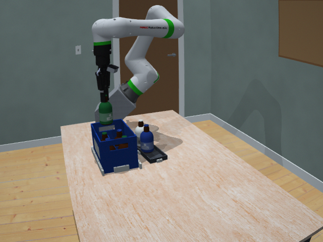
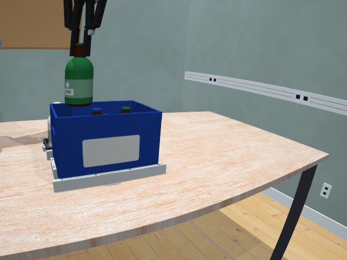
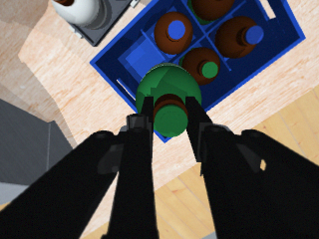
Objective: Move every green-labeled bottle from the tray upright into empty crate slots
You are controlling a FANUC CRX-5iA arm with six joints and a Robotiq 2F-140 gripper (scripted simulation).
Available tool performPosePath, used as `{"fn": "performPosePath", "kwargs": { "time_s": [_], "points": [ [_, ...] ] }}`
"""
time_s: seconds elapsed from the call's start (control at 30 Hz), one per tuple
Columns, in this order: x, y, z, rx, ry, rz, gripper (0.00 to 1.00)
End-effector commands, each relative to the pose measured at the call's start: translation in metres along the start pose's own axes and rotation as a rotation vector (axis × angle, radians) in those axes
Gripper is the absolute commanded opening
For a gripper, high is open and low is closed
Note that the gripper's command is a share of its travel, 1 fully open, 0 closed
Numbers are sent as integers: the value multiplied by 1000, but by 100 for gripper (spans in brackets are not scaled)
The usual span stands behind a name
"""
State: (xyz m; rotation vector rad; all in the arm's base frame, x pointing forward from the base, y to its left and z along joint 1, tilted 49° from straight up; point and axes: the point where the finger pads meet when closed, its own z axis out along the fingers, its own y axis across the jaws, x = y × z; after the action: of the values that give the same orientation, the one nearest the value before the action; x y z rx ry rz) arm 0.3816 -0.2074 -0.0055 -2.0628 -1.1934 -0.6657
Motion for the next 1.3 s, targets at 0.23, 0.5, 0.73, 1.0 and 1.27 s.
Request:
{"fn": "performPosePath", "kwargs": {
  "time_s": [0.23, 0.5, 0.73, 1.0, 1.27],
  "points": [
    [-13, 2, -1, -2, -1, 0, 10],
    [-19, 3, -1, -2, -1, 0, 10],
    [-26, 4, -1, -2, -1, 0, 10],
    [-30, 4, -1, -2, -1, 0, 10],
    [-34, 5, -1, -2, -1, 0, 10]
  ]
}}
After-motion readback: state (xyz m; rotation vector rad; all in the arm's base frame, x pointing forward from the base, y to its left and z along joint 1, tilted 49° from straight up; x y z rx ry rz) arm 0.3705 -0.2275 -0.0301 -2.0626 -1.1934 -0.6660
